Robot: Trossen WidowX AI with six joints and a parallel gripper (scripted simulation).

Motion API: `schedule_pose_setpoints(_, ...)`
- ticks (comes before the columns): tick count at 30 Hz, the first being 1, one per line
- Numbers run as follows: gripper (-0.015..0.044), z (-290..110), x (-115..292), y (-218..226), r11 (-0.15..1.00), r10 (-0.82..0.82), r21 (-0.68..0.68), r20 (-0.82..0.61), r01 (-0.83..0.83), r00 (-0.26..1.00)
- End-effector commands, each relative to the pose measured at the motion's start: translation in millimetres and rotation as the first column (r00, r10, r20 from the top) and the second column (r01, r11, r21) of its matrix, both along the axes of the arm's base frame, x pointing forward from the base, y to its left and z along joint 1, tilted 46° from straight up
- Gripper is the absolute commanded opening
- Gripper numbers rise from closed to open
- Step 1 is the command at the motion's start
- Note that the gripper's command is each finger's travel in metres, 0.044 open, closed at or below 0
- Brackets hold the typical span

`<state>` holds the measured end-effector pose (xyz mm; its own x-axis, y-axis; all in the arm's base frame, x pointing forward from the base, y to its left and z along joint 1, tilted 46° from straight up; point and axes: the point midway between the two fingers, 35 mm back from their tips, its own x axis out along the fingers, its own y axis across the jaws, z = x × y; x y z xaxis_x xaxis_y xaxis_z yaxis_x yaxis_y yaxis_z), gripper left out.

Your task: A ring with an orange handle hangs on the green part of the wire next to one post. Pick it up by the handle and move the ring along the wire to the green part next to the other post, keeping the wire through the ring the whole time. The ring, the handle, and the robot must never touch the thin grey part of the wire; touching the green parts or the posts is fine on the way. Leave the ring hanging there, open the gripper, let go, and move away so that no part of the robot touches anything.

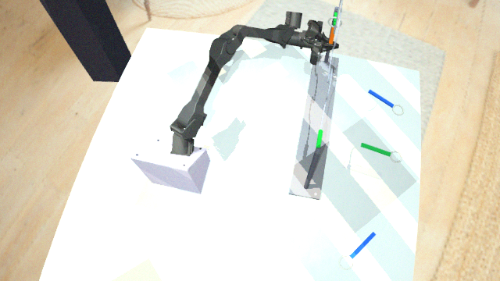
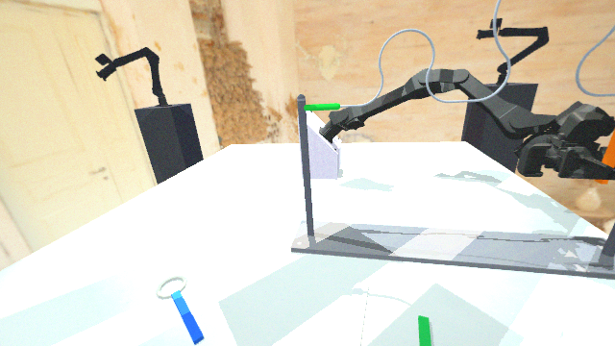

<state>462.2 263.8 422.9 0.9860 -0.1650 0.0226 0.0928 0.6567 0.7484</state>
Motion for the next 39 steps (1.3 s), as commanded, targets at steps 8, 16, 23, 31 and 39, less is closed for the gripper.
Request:
schedule_pose_setpoints(8, -0.015, 0.2, -0.2, -0.2, 1.0, 0.003, -0.003, -0.001, -0.003, 1.0)
schedule_pose_setpoints(16, -0.015, -2.6, -8.6, -1.6, 0.999, 0.054, 0.004, -0.046, -0.054, 0.997)
schedule_pose_setpoints(23, -0.015, -6.6, -23.9, -5.4, 0.989, 0.146, 0.023, -0.126, -0.144, 0.981)
schedule_pose_setpoints(31, -0.015, -10.2, -41.1, -11.3, 0.969, 0.247, 0.05, -0.214, -0.242, 0.945)
schedule_pose_setpoints(39, -0.015, -15.0, -54.2, -19.3, 0.948, 0.316, 0.066, -0.284, -0.31, 0.905)
